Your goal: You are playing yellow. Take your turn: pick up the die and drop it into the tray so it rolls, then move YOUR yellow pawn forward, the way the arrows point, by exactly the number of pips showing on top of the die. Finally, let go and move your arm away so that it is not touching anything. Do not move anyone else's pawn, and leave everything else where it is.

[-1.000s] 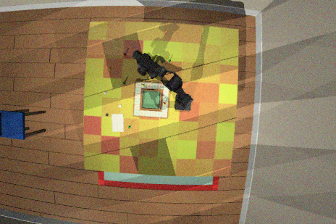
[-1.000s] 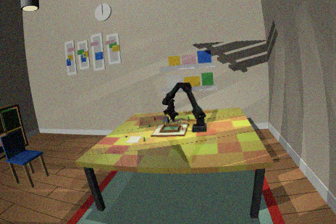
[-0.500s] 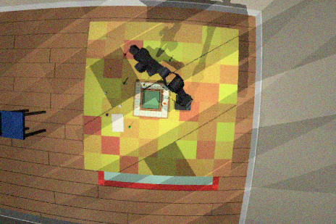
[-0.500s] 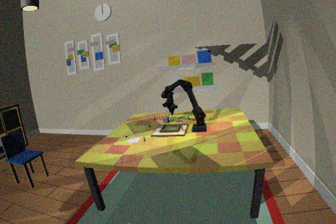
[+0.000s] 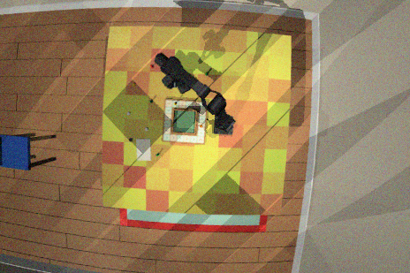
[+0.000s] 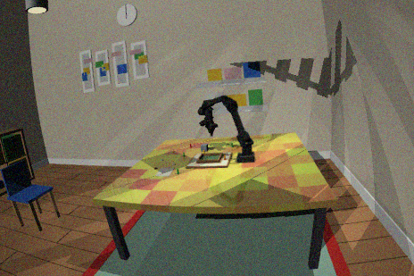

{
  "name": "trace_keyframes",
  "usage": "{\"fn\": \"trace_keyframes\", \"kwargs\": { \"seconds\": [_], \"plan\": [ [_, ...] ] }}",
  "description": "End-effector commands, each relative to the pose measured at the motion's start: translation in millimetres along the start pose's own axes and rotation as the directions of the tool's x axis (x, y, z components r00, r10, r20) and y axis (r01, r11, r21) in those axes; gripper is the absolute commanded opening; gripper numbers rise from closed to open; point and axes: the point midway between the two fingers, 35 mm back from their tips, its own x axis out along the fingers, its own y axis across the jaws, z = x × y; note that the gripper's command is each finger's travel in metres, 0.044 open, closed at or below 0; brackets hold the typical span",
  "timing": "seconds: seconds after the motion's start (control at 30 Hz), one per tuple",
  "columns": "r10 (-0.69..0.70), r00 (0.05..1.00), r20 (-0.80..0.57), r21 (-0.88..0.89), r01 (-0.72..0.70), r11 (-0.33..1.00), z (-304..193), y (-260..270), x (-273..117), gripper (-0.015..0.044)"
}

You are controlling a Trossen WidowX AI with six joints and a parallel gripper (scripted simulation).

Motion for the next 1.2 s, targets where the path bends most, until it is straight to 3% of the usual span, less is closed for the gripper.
{"fn": "trace_keyframes", "kwargs": {
  "seconds": [0.0, 0.6, 1.17],
  "plan": [
    [0.005, 1.000, 0.005, 0.042, -0.005, 0.999, 21.0, 18.0, 1.5, 0.0000],
    [0.016, 1.000, 0.012, 0.291, -0.018, 0.957, 88.7, 112.2, 15.9, 0.0000],
    [0.022, 1.000, 0.013, 0.508, -0.025, 0.861, 111.6, 209.5, 34.8, 0.0000]
  ]
}}
